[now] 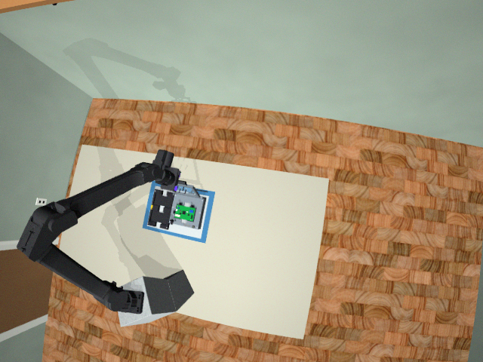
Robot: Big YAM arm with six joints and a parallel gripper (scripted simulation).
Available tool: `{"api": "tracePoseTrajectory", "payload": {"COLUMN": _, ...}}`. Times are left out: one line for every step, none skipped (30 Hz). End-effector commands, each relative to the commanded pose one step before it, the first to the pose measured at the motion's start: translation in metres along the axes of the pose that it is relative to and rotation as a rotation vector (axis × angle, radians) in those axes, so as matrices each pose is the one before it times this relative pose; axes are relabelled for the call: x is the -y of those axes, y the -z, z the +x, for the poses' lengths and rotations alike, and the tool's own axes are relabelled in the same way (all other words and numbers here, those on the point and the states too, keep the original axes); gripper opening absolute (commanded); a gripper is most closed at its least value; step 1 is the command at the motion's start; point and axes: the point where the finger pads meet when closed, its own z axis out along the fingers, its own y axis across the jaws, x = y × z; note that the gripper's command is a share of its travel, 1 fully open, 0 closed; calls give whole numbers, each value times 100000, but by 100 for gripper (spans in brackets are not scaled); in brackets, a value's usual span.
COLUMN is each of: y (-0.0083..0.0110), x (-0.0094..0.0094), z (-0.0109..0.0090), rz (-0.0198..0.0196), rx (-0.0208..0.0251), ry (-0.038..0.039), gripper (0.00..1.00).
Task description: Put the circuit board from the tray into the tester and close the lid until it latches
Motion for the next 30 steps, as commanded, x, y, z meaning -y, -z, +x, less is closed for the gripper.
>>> {"api": "tracePoseTrajectory", "payload": {"y": 1122, "x": 2108, "z": -226, "rz": 4431, "rx": -367, "ry": 388, "gripper": 48}}
{"api": "tracePoseTrajectory", "payload": {"y": 0, "x": -1, "z": 0, "rz": -2, "rx": 0, "ry": -1, "gripper": 48}}
{"api": "tracePoseTrajectory", "payload": {"y": 0, "x": -1, "z": 0, "rz": -2, "rx": 0, "ry": -1, "gripper": 48}}
{"api": "tracePoseTrajectory", "payload": {"y": 0, "x": -1, "z": 0, "rz": -2, "rx": 0, "ry": -1, "gripper": 48}}
{"api": "tracePoseTrajectory", "payload": {"y": 0, "x": -1, "z": 0, "rz": -2, "rx": 0, "ry": -1, "gripper": 48}}
{"api": "tracePoseTrajectory", "payload": {"y": 0, "x": -1, "z": 0, "rz": -1, "rx": 0, "ry": -1, "gripper": 48}}
{"api": "tracePoseTrajectory", "payload": {"y": 0, "x": -1, "z": 0, "rz": -1, "rx": 0, "ry": 0, "gripper": 48}}
{"api": "tracePoseTrajectory", "payload": {"y": 0, "x": 0, "z": 0, "rz": -1, "rx": 0, "ry": 0, "gripper": 48}}
{"api": "tracePoseTrajectory", "payload": {"y": 0, "x": 0, "z": 0, "rz": -1, "rx": 0, "ry": 0, "gripper": 48}}
{"api": "tracePoseTrajectory", "payload": {"y": 0, "x": 0, "z": 0, "rz": 0, "rx": 0, "ry": 0, "gripper": 48}}
{"api": "tracePoseTrajectory", "payload": {"y": 1, "x": 1, "z": 1, "rz": 0, "rx": 0, "ry": 0, "gripper": 48}}
{"api": "tracePoseTrajectory", "payload": {"y": 1, "x": 2, "z": 1, "rz": 1, "rx": 0, "ry": 0, "gripper": 48}}
{"api": "tracePoseTrajectory", "payload": {"y": 2, "x": 3, "z": 1, "rz": 2, "rx": -1, "ry": 0, "gripper": 48}}
{"api": "tracePoseTrajectory", "payload": {"y": 0, "x": 0, "z": 0, "rz": 0, "rx": 0, "ry": 0, "gripper": 48}}
{"api": "tracePoseTrajectory", "payload": {"y": 0, "x": 0, "z": 0, "rz": 0, "rx": 0, "ry": 0, "gripper": 48}}
{"api": "tracePoseTrajectory", "payload": {"y": 3, "x": 4, "z": 2, "rz": 3, "rx": -1, "ry": 0, "gripper": 48}}
{"api": "tracePoseTrajectory", "payload": {"y": 4, "x": 5, "z": 3, "rz": 4, "rx": -1, "ry": 0, "gripper": 48}}
{"api": "tracePoseTrajectory", "payload": {"y": 6, "x": 7, "z": 3, "rz": 6, "rx": -2, "ry": 0, "gripper": 48}}
{"api": "tracePoseTrajectory", "payload": {"y": 7, "x": 9, "z": 4, "rz": 7, "rx": -2, "ry": 0, "gripper": 48}}
{"api": "tracePoseTrajectory", "payload": {"y": 8, "x": 11, "z": 5, "rz": 9, "rx": -3, "ry": 0, "gripper": 48}}
{"api": "tracePoseTrajectory", "payload": {"y": 10, "x": 13, "z": 6, "rz": 11, "rx": -3, "ry": 1, "gripper": 48}}
{"api": "tracePoseTrajectory", "payload": {"y": 12, "x": 15, "z": 7, "rz": 13, "rx": -4, "ry": 1, "gripper": 48}}
{"api": "tracePoseTrajectory", "payload": {"y": 13, "x": 17, "z": 8, "rz": 15, "rx": -4, "ry": 1, "gripper": 48}}
{"api": "tracePoseTrajectory", "payload": {"y": 15, "x": 19, "z": 9, "rz": 17, "rx": -5, "ry": 1, "gripper": 48}}
{"api": "tracePoseTrajectory", "payload": {"y": 16, "x": 21, "z": 10, "rz": 19, "rx": -5, "ry": 1, "gripper": 48}}
{"api": "tracePoseTrajectory", "payload": {"y": 18, "x": 23, "z": 11, "rz": 21, "rx": -6, "ry": 1, "gripper": 48}}
{"api": "tracePoseTrajectory", "payload": {"y": 19, "x": 25, "z": 12, "rz": 23, "rx": -6, "ry": 1, "gripper": 48}}
{"api": "tracePoseTrajectory", "payload": {"y": 21, "x": 27, "z": 13, "rz": 25, "rx": -7, "ry": 1, "gripper": 48}}
{"api": "tracePoseTrajectory", "payload": {"y": 22, "x": 29, "z": 13, "rz": 26, "rx": -7, "ry": 1, "gripper": 48}}
{"api": "tracePoseTrajectory", "payload": {"y": 23, "x": 30, "z": 14, "rz": 28, "rx": -8, "ry": 2, "gripper": 48}}
